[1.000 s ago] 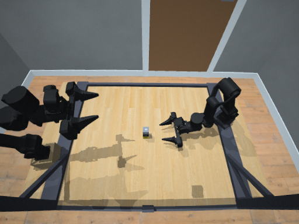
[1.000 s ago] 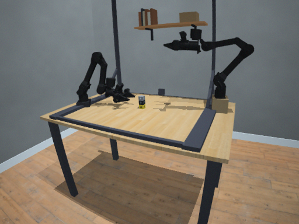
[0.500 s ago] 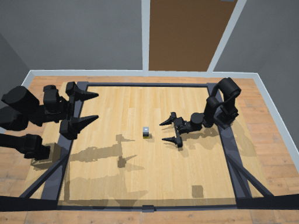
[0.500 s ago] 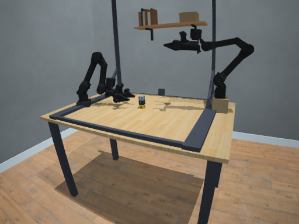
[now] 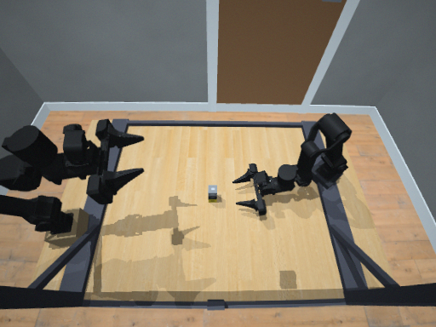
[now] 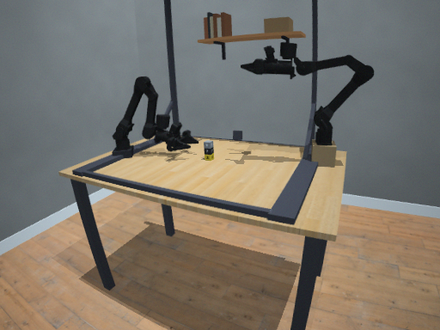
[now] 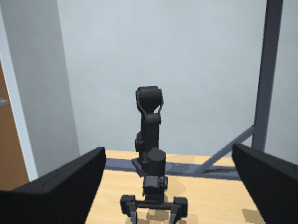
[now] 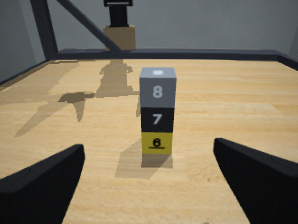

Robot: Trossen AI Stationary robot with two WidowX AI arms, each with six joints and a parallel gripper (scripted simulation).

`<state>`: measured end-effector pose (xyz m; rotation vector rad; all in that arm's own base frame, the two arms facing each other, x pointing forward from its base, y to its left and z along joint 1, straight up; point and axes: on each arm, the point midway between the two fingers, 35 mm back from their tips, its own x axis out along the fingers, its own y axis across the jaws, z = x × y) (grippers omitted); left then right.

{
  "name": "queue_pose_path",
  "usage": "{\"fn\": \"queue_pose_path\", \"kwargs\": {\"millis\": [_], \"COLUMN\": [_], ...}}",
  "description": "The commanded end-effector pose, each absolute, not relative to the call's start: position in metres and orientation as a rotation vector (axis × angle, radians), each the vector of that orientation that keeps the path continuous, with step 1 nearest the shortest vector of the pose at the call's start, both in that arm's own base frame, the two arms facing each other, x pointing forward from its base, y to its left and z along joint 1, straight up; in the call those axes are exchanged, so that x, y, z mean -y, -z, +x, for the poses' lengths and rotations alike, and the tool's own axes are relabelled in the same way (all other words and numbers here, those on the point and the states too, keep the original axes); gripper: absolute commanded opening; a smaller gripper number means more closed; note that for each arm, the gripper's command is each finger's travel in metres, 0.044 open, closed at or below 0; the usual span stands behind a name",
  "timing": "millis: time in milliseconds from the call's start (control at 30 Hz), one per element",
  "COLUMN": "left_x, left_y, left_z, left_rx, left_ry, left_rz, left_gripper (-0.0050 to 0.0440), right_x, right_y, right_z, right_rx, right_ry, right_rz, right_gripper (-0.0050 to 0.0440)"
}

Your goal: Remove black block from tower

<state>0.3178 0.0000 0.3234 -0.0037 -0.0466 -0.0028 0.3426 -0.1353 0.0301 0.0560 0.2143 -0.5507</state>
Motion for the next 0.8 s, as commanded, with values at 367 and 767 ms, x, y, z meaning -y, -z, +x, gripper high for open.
{"fn": "queue_pose_path", "kwargs": {"millis": [367, 767], "left_x": [0.000, 0.000], "left_y": [-0.323, -0.323], "left_z": [0.316, 0.316], "left_rx": [0.050, 0.050], "left_ry": [0.000, 0.000], "left_rz": [0.000, 0.000], "left_gripper": [0.0400, 0.0400], "right_x": [0.135, 0.086], "right_y": [-0.028, -0.031], "right_z": [0.345, 0.417], "right_rx": [-0.223, -0.331], "right_ry": [0.549, 0.319], "right_rz": [0.053, -0.047], "right_gripper": [0.0400, 0.0400]}}
